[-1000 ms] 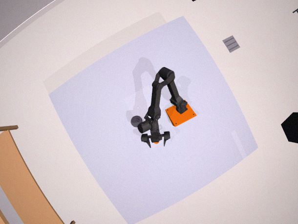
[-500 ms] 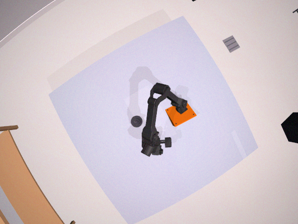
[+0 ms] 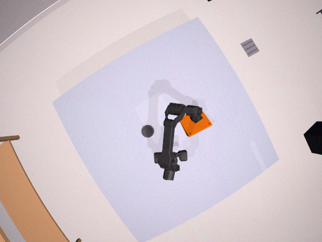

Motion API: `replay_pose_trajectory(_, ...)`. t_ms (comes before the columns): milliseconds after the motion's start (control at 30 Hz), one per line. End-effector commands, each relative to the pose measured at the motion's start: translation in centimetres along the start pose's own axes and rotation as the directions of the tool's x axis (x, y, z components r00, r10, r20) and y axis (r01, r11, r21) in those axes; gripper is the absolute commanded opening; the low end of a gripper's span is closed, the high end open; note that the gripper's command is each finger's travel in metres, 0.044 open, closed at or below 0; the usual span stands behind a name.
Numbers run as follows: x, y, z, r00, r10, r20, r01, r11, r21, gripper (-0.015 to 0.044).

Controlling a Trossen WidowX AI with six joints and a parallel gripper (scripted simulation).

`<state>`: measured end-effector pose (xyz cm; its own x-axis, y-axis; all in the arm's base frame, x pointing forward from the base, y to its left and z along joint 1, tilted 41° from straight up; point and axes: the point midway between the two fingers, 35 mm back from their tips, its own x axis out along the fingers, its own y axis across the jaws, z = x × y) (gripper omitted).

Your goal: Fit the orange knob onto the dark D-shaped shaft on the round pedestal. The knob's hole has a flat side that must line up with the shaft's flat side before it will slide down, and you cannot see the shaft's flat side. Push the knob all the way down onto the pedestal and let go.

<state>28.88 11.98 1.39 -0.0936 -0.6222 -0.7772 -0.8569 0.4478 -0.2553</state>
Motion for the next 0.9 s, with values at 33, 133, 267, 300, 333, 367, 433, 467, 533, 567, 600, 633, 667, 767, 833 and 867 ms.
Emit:
replay_pose_trajectory(33, 0.2, -0.1, 0.0, 1.000, -0.004, -0.014, 0.005, 0.998, 0.067, 0.0440)
replay_pose_trajectory(133, 0.2, -0.1, 0.0, 1.000, -0.004, -0.014, 0.009, 0.939, 0.344, 0.0440)
replay_pose_trajectory(267, 0.2, -0.1, 0.0, 1.000, -0.004, -0.014, 0.013, 0.731, 0.682, 0.0440)
replay_pose_trajectory(300, 0.2, -0.1, 0.0, 1.000, -0.004, -0.014, 0.013, 0.659, 0.752, 0.0440)
replay_pose_trajectory(333, 0.2, -0.1, 0.0, 1.000, -0.004, -0.014, 0.014, 0.594, 0.804, 0.0440)
replay_pose_trajectory(367, 0.2, -0.1, 0.0, 1.000, -0.004, -0.014, 0.014, 0.553, 0.833, 0.0440)
replay_pose_trajectory(433, 0.2, -0.1, 0.0, 1.000, -0.004, -0.014, 0.014, 0.540, 0.842, 0.0440)
replay_pose_trajectory(467, 0.2, -0.1, 0.0, 1.000, -0.004, -0.014, 0.014, 0.540, 0.842, 0.0440)
replay_pose_trajectory(533, 0.2, -0.1, 0.0, 1.000, -0.004, -0.014, 0.014, 0.540, 0.842, 0.0440)
replay_pose_trajectory(567, 0.2, -0.1, 0.0, 1.000, -0.004, -0.014, 0.014, 0.540, 0.842, 0.0440)
replay_pose_trajectory(600, 0.2, -0.1, 0.0, 1.000, -0.004, -0.014, 0.014, 0.540, 0.842, 0.0440)
replay_pose_trajectory(633, 0.4, -0.1, 0.0, 1.000, -0.004, -0.014, 0.014, 0.537, 0.844, 0.0440)
replay_pose_trajectory(667, 1.0, -0.1, 0.0, 1.000, -0.004, -0.014, 0.014, 0.528, 0.849, 0.0440)
replay_pose_trajectory(767, 3.5, -0.1, 0.0, 1.000, -0.005, -0.015, 0.015, 0.489, 0.872, 0.0440)
replay_pose_trajectory(833, 3.7, -0.1, 0.0, 1.000, -0.005, -0.015, 0.015, 0.486, 0.874, 0.0440)
replay_pose_trajectory(867, 3.7, -0.1, 0.0, 1.000, -0.005, -0.015, 0.015, 0.486, 0.874, 0.0440)
